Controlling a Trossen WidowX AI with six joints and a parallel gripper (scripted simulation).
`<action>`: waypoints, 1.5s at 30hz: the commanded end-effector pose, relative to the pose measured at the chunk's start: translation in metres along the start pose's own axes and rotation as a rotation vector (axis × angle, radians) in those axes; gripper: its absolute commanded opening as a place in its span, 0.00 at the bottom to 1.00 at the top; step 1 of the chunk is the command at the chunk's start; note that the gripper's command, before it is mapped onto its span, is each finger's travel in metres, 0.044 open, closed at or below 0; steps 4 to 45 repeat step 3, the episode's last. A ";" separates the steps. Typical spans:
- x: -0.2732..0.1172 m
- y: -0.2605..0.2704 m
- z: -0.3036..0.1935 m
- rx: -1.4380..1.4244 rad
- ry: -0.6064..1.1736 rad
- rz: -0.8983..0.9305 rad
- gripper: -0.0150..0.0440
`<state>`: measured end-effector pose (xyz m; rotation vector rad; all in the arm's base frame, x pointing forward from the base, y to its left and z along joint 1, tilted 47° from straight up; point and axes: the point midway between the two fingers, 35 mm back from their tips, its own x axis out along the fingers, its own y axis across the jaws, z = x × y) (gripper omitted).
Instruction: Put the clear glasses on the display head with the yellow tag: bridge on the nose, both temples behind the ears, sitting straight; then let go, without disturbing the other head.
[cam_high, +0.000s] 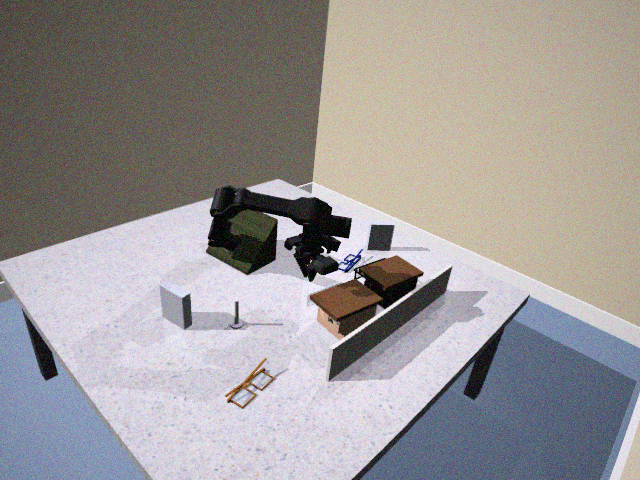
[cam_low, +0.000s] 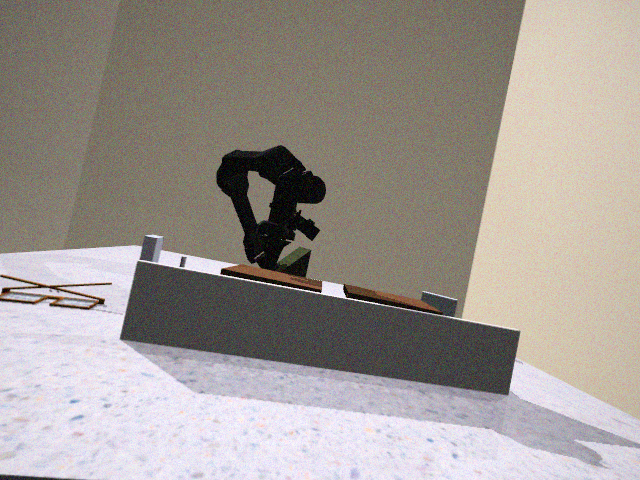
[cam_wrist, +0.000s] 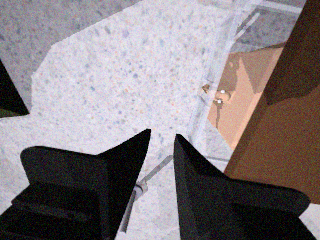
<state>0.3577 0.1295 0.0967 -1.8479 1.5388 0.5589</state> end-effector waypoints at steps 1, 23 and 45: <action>-0.005 0.015 0.000 0.005 -0.001 0.006 0.44; -0.007 0.019 0.000 0.004 -0.001 0.006 0.44; -0.007 0.019 0.000 0.004 -0.001 0.006 0.44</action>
